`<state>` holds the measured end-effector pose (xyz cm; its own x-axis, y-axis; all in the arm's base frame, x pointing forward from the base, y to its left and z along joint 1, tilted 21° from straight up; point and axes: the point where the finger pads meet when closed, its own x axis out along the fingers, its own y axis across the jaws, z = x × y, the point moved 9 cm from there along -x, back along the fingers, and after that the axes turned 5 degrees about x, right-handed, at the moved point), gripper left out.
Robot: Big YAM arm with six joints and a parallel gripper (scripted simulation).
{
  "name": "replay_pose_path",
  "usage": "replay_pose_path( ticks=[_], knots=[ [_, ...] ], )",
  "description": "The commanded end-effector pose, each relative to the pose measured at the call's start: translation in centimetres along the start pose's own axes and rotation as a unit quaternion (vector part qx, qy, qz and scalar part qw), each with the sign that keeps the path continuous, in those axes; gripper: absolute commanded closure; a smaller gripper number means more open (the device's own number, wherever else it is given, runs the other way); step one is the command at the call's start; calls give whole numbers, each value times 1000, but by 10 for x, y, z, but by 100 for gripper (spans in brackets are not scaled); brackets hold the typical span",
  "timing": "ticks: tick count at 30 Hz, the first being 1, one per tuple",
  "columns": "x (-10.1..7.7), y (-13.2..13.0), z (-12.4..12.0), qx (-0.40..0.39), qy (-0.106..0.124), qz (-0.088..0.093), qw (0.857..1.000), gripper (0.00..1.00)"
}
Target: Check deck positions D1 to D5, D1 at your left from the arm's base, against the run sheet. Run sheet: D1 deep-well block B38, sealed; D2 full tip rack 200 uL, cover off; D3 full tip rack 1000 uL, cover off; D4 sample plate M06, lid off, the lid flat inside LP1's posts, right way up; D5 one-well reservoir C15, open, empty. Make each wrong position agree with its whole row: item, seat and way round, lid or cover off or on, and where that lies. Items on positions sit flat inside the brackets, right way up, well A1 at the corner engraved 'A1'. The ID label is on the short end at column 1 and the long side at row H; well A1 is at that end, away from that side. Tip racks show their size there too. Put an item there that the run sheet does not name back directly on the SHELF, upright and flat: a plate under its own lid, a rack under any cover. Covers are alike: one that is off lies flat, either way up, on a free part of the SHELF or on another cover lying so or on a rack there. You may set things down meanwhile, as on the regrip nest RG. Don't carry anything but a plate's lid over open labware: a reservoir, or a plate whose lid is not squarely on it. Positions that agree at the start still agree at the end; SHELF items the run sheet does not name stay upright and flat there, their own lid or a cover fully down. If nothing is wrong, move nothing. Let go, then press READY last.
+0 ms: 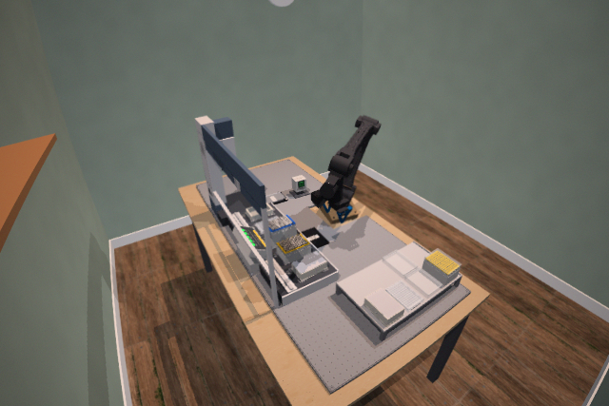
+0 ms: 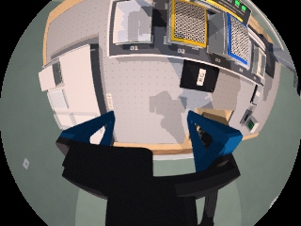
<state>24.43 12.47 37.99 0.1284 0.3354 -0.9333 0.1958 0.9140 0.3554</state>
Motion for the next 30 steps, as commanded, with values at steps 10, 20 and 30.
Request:
replay_pose_path(
  ticks=[10, 20, 30],
  knots=[
    [-22, 52, 10, 24, -19, 17, 999, 0],
    [-23, 56, 62, 12, -24, 20, 999, 0],
    [-23, 57, 102, 13, -23, 17, 1000, 0]
  ],
)
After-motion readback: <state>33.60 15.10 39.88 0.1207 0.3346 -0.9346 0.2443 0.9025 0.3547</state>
